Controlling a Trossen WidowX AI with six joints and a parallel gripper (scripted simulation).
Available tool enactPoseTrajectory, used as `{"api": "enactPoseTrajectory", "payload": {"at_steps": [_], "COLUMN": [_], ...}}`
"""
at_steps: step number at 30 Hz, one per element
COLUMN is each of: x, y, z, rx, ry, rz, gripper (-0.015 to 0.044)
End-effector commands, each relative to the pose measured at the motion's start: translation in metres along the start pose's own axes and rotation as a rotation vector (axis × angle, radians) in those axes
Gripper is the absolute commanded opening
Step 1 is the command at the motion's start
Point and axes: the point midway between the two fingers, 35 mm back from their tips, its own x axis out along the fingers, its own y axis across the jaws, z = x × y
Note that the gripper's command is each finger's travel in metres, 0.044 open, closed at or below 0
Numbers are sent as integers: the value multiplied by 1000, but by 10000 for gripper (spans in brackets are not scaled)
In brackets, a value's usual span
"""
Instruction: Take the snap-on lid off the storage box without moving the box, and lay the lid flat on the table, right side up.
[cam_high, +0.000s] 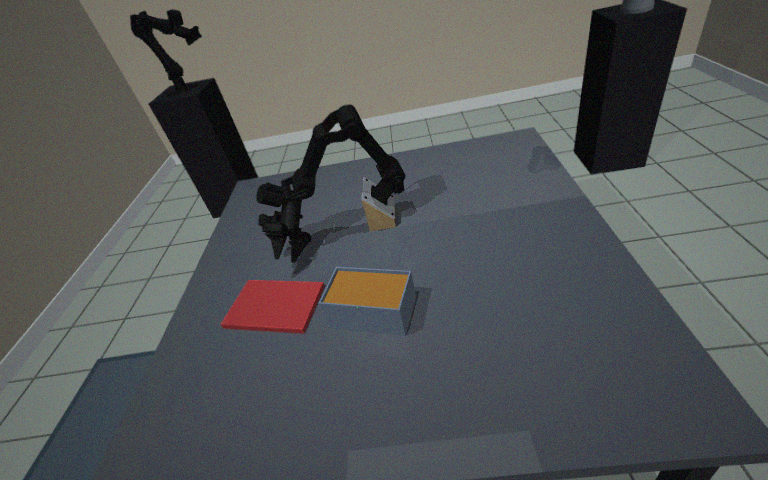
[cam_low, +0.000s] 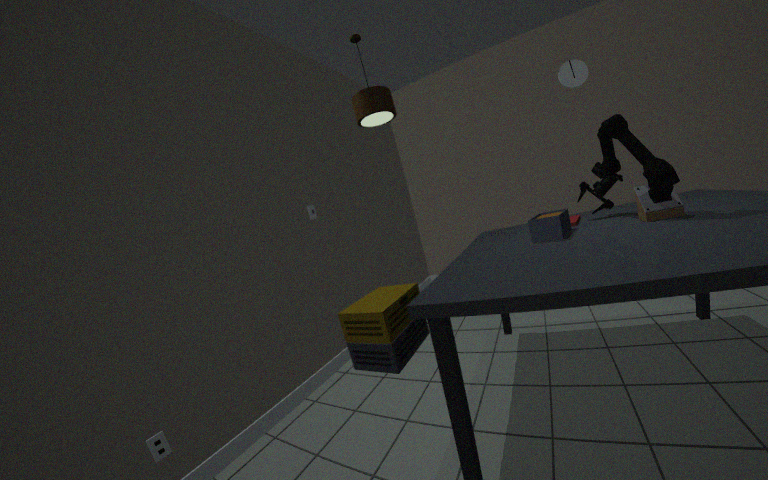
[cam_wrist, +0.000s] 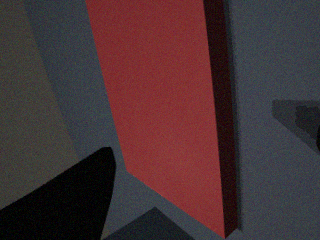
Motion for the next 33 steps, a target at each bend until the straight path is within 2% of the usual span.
{"api": "enactPoseTrajectory", "payload": {"at_steps": [1,8,33], "x": [-7,-18,-56], "y": [-5,-14,14], "z": [-2,-1,1], "rx": [0,0,0], "ry": [2,1,-2], "rz": [1,0,-2], "gripper": [440,440,440]}}
